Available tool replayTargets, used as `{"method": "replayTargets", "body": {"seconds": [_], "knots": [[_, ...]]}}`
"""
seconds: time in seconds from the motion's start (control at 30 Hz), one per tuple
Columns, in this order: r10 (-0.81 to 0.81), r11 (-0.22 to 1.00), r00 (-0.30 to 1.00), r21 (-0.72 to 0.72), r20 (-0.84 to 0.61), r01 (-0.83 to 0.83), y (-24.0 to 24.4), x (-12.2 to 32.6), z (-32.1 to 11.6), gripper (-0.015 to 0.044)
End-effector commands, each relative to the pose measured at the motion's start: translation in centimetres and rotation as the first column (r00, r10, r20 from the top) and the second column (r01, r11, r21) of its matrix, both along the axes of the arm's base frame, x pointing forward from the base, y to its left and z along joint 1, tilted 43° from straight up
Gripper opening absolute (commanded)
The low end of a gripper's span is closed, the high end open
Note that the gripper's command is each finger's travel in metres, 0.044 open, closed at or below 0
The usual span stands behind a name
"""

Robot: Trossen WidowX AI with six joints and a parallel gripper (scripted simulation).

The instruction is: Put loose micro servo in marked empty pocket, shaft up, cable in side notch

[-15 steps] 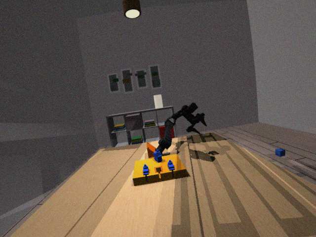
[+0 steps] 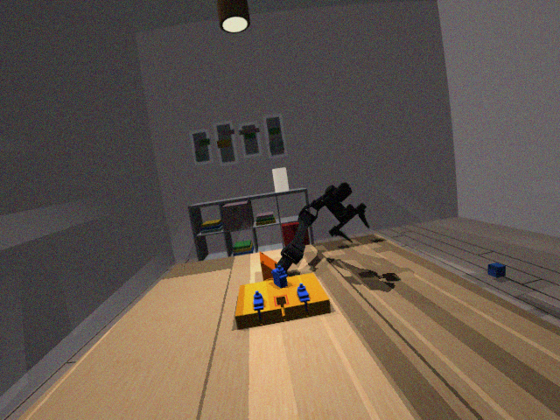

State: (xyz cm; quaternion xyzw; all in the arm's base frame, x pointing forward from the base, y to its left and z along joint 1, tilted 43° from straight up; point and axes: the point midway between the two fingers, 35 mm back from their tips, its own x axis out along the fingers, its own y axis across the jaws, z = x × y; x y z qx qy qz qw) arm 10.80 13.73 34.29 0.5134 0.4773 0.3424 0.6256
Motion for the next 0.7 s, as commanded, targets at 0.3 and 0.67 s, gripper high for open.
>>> {"method": "replayTargets", "body": {"seconds": [0.3,0.67], "knots": [[-0.180,0.984,0.957,-0.051,-0.227,0.173,-1.9,4.8,-2.4,0.0440],[-0.361,0.930,0.804,-0.124,-0.473,0.345,-5.0,9.0,-5.4,0.0440]]}}
